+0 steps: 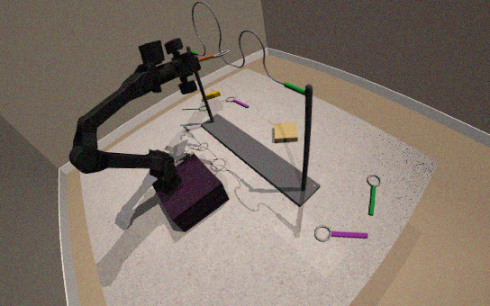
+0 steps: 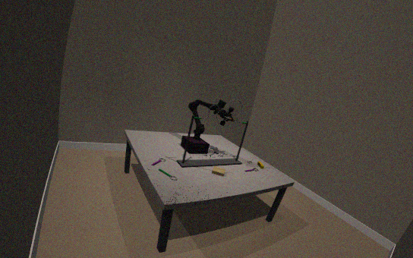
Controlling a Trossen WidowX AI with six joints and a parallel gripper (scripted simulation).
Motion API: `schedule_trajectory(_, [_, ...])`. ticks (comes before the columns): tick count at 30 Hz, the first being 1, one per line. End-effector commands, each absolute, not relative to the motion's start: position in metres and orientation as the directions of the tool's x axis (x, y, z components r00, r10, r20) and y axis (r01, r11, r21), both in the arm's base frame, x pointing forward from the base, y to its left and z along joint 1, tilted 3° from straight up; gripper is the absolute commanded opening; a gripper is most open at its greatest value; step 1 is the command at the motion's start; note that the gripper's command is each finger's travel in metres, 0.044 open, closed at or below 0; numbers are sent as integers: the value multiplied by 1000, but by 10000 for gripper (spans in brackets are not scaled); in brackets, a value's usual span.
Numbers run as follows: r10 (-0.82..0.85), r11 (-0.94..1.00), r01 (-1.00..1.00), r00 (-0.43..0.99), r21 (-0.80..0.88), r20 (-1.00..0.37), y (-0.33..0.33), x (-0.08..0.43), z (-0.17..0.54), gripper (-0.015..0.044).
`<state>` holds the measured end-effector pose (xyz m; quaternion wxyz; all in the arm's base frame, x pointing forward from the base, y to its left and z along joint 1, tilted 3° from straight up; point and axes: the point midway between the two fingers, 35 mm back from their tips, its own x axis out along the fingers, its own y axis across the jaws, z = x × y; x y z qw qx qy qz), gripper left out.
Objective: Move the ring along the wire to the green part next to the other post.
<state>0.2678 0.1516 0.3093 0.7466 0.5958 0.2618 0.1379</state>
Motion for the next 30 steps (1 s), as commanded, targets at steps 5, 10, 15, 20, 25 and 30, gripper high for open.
schedule_trajectory(5, [554, 58, 119, 822, 991, -131, 155, 268, 340, -150])
schedule_trajectory(10, [564, -64, 130, 823, 989, -72, 153, 268, 358, -150])
schedule_trajectory(15, [567, -180, 140, 823, 974, -14, 149, 269, 376, -150])
schedule_trajectory(20, [565, -285, 150, 824, 947, 39, 144, 270, 391, -150])
schedule_trajectory(25, [557, -373, 157, 826, 915, 85, 138, 270, 405, -150])
schedule_trajectory(30, [549, -438, 163, 827, 884, 120, 131, 271, 416, -150])
